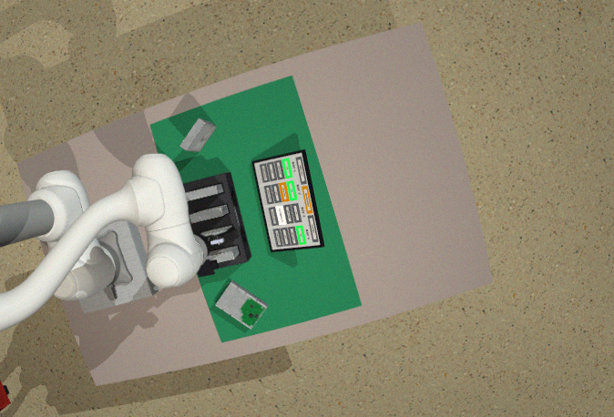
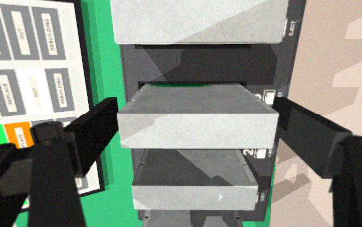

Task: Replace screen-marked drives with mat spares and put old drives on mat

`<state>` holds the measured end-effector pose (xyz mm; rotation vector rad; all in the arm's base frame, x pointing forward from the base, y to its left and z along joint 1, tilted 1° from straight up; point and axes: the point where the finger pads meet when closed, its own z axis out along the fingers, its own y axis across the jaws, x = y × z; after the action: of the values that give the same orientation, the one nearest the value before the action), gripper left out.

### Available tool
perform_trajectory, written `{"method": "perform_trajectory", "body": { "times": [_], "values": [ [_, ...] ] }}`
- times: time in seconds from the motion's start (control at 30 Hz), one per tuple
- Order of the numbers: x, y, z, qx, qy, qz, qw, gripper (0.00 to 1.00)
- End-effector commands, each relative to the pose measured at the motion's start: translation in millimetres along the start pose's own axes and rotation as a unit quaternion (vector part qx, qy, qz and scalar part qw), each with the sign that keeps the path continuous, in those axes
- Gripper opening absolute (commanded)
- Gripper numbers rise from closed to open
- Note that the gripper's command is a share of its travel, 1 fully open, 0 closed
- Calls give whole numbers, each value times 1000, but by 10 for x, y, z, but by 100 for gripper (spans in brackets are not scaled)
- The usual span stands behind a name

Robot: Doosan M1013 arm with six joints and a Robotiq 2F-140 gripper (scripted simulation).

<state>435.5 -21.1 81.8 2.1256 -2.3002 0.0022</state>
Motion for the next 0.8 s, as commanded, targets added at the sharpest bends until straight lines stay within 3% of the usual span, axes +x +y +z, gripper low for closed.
{"method": "perform_trajectory", "body": {
  "times": [0.0, 0.77],
  "values": [
    [-1, -5, 64, 0, 0, 0, 1000, 89],
    [-1, -5, 201, 0, 0, 0, 1000, 89]
  ]
}}
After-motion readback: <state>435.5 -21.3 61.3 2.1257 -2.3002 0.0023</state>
